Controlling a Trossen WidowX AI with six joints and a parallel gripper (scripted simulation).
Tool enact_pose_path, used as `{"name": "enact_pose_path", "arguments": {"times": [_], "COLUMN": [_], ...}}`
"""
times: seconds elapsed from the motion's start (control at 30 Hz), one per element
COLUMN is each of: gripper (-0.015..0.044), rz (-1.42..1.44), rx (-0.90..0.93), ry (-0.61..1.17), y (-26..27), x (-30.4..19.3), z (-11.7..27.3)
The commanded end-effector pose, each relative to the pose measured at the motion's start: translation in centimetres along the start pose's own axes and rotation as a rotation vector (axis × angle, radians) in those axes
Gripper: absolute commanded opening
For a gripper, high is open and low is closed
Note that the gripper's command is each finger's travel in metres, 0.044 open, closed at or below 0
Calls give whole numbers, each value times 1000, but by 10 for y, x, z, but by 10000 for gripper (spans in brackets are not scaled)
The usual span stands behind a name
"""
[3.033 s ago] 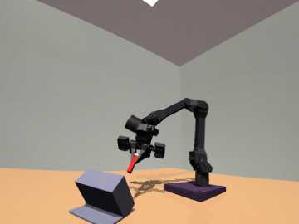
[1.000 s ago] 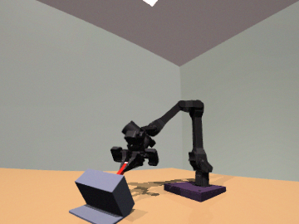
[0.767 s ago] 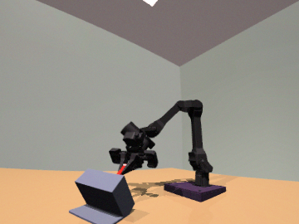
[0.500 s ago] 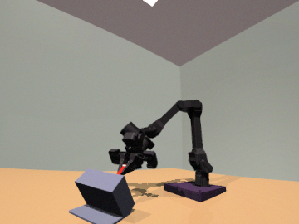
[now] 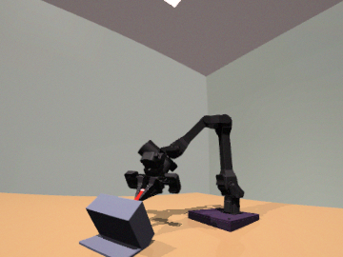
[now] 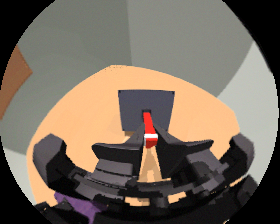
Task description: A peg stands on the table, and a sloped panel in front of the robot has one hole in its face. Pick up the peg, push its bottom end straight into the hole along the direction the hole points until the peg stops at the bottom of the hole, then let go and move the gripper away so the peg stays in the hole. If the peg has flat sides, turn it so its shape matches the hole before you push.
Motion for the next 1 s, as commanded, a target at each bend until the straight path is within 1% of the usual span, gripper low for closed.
{"name": "enact_pose_path", "arguments": {"times": [0.0,0.97], "gripper": [0,0], "rz": [2,2], "rx": [-2,-1], "ry": [-2,-4], "y": [0,-1], "x": [1,2], "z": [-2,-19]}}
Point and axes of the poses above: the point midway between the two fingers, 35 mm back from their tips, its own z axis back along the fingers, its own y axis across the jaws, x = y × z, the point moved 5 cm from there along z, back along the fingers, and after that the axes turned 13 degrees about -z, right-handed, at the moved point
